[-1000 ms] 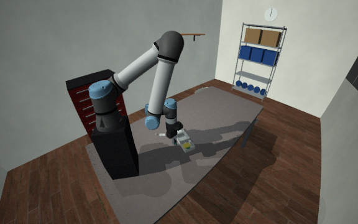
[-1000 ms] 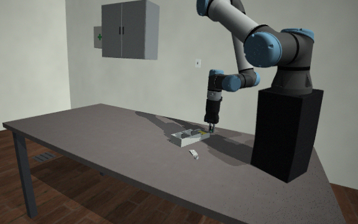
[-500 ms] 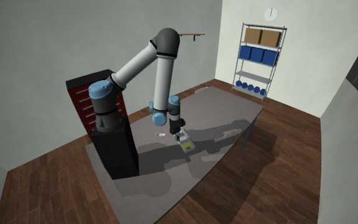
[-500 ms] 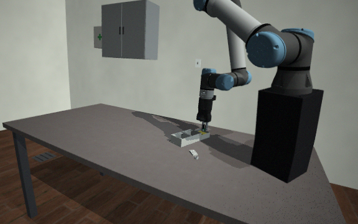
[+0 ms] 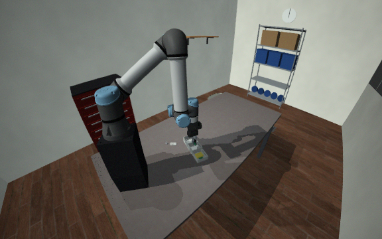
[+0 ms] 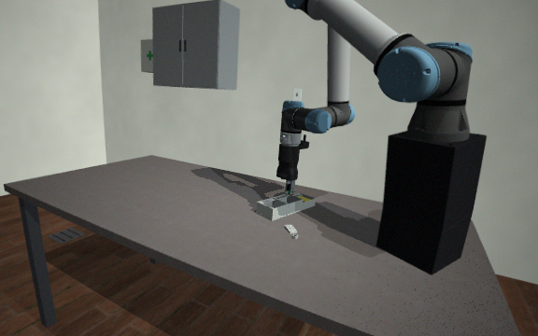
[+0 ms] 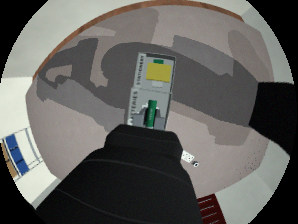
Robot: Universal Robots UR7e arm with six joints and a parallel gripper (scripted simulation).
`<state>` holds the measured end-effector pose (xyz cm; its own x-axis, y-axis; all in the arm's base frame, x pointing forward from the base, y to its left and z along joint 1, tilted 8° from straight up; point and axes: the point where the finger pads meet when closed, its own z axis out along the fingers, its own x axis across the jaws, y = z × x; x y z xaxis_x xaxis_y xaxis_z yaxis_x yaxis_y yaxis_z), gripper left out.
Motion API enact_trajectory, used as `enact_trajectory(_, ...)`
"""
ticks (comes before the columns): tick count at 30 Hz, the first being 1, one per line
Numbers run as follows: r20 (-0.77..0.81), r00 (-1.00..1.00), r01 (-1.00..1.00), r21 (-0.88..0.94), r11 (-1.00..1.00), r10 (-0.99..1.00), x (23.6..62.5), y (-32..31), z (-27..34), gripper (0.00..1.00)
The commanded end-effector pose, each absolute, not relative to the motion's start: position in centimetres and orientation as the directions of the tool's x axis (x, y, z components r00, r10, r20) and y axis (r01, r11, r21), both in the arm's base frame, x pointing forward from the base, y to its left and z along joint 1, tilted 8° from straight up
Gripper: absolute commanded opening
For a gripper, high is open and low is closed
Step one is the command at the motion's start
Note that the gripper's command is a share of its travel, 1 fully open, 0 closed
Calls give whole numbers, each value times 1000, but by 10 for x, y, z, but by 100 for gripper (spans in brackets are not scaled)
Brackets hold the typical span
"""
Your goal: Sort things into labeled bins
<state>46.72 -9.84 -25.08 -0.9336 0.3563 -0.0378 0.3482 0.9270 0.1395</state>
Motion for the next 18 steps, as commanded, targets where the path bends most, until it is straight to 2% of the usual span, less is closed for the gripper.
enact_trajectory(1,-27,-930,360,136,923,366,476,-98,-251,31)
enact_trajectory(18,-27,-930,360,136,923,366,467,-99,-252,31)
